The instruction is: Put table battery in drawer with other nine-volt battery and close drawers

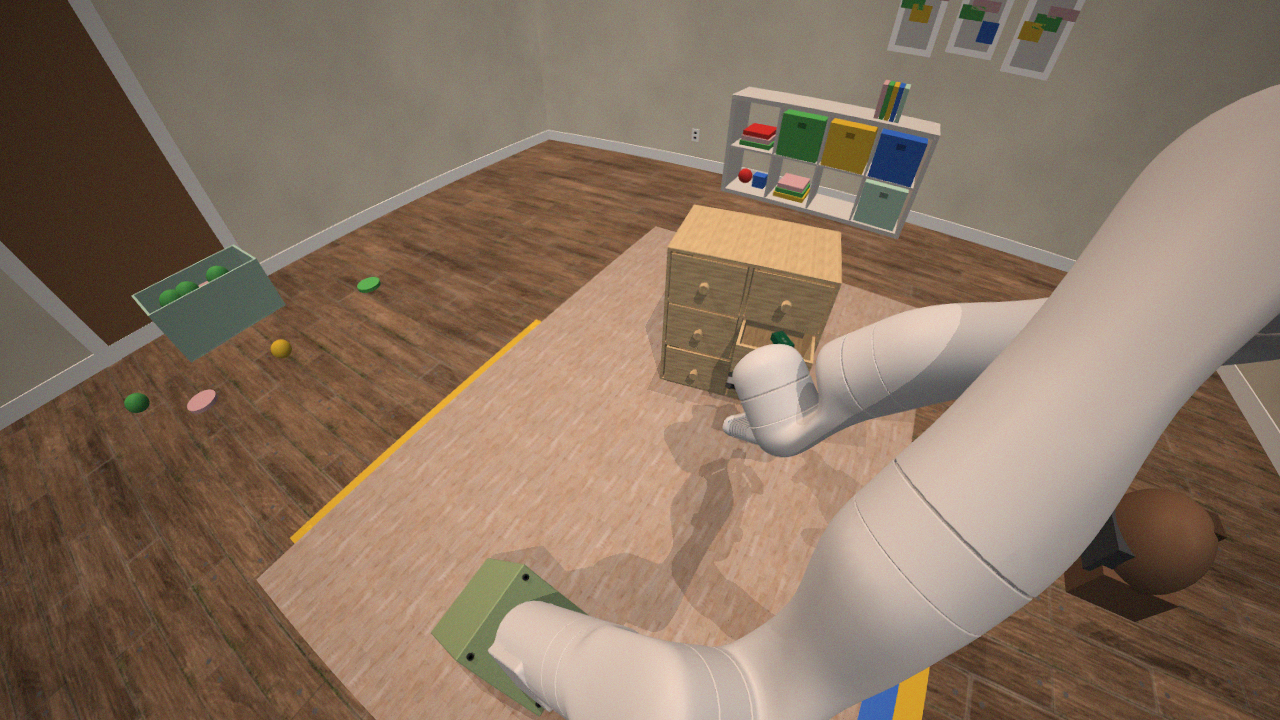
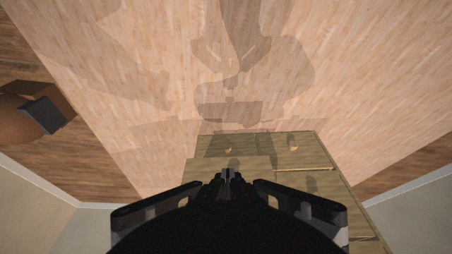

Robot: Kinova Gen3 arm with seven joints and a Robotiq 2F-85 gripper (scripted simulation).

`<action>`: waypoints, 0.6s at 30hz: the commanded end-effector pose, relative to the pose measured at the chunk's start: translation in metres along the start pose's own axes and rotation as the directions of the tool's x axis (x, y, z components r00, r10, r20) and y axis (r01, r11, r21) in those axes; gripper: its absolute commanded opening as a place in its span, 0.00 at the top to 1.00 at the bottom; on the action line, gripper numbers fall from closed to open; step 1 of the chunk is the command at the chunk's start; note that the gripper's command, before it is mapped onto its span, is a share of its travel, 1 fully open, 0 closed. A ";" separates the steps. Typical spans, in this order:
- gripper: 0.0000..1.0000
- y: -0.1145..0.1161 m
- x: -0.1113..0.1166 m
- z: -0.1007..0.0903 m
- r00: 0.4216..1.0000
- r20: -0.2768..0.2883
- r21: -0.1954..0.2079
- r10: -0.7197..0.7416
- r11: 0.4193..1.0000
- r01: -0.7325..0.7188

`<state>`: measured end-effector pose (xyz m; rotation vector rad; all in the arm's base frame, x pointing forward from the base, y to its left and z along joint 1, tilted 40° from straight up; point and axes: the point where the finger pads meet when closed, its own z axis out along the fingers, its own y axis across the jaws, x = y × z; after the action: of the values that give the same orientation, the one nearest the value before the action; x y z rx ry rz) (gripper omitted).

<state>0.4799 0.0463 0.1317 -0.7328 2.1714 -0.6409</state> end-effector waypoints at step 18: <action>1.00 -0.001 -0.021 0.025 1.000 -0.008 0.001 -0.006 1.000 0.006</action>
<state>0.5057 0.0549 0.1290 -0.7319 2.1730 -0.6415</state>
